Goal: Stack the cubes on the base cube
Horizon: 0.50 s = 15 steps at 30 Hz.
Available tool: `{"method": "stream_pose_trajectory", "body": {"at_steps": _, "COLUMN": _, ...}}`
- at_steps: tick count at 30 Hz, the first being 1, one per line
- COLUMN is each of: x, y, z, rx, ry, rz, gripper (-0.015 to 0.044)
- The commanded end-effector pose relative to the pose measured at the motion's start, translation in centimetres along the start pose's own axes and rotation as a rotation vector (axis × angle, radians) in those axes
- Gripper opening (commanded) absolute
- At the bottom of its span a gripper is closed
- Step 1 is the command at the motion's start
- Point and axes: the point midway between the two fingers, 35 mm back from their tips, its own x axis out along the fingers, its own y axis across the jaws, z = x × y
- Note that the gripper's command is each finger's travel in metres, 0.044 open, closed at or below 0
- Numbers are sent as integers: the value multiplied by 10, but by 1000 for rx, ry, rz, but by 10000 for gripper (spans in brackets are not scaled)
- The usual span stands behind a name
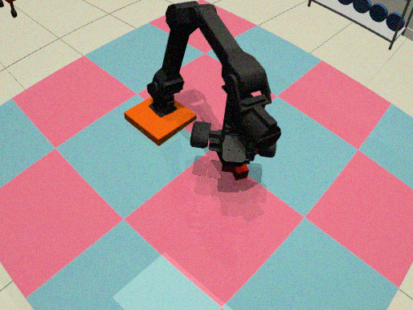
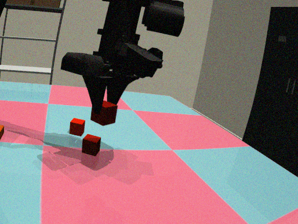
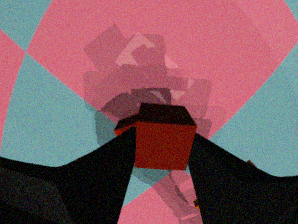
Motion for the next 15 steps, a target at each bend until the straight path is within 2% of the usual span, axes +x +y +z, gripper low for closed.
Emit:
{"method": "stream_pose_trajectory", "body": {"at_steps": 1, "x": 2, "y": 8, "z": -10, "rx": 20, "ry": 0, "rz": 7, "gripper": 105}}
{"method": "stream_pose_trajectory", "body": {"at_steps": 15, "x": 11, "y": 34, "z": -46, "rx": 90, "ry": 3, "rz": 10, "gripper": 105}}
